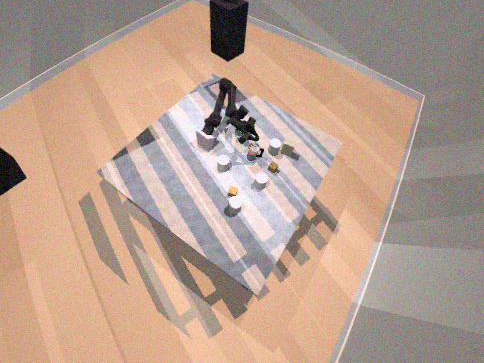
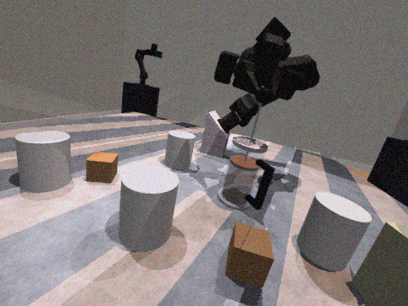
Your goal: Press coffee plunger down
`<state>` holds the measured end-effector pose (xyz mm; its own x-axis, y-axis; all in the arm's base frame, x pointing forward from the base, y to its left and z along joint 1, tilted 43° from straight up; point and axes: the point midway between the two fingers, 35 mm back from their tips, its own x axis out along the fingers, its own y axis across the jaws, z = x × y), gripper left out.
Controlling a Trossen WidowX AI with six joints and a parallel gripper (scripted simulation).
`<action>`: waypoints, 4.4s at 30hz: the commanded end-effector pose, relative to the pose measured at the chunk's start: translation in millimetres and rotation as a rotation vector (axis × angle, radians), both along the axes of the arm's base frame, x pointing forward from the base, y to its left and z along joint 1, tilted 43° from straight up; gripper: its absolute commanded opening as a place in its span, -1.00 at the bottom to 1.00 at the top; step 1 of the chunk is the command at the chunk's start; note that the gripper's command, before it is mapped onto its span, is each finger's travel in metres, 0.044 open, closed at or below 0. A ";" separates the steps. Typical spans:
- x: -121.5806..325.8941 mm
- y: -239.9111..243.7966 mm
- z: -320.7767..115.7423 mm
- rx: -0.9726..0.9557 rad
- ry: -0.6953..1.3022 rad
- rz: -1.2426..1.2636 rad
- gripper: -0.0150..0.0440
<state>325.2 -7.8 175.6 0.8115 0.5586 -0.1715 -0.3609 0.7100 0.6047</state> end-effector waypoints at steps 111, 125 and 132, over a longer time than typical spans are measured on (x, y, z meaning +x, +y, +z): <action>25.0 42.3 -44.1 0.029 0.033 0.009 1.00; -15.7 -11.7 12.7 0.027 0.043 0.024 1.00; -15.5 -11.7 12.2 0.027 0.043 0.024 1.00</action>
